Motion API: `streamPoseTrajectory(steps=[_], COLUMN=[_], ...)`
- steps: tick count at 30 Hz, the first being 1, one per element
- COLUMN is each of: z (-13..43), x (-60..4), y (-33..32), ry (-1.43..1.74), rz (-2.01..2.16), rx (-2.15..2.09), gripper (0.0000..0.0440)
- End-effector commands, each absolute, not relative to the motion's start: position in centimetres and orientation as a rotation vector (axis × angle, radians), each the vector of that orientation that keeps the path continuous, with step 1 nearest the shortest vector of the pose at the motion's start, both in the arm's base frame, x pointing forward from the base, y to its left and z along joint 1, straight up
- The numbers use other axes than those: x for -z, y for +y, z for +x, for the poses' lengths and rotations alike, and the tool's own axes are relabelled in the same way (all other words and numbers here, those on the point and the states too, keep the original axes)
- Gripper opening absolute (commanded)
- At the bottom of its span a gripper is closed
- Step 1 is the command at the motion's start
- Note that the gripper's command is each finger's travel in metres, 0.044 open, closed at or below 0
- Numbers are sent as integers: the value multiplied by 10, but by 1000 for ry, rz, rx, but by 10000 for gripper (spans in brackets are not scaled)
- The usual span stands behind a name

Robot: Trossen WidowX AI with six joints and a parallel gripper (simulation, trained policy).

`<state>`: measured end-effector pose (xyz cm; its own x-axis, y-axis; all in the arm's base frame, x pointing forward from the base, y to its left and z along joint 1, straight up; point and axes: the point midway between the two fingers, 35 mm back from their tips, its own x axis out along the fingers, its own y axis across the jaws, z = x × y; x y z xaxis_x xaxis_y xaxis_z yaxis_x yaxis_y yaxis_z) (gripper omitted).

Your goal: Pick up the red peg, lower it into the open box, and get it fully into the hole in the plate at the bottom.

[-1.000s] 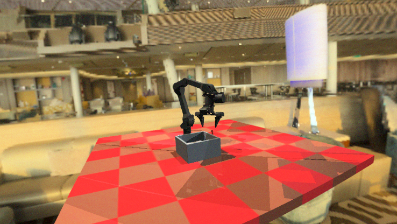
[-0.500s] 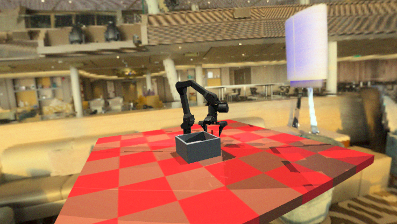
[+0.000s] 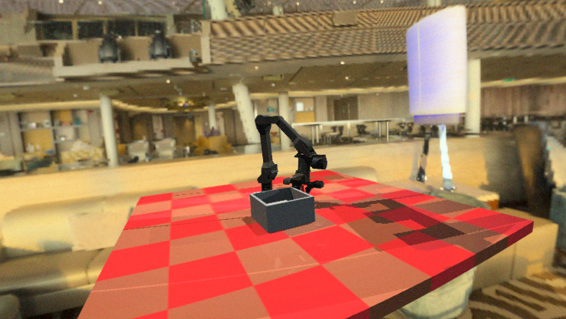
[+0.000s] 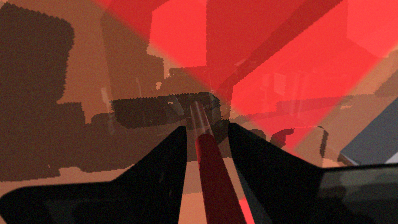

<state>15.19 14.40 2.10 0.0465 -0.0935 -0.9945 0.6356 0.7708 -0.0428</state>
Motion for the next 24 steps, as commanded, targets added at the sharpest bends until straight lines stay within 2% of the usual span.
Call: streamPoseTrajectory(steps=[1, 3, 10, 24], z=[151, 151, 166, 193], x=[-19, -18, -46, -109], y=[144, 144, 143, 131], ry=[1439, 1444, 1381, 1258], rz=[465, 457, 452, 510], rx=[605, 613, 589, 600], gripper=[65, 29, 0, 0])
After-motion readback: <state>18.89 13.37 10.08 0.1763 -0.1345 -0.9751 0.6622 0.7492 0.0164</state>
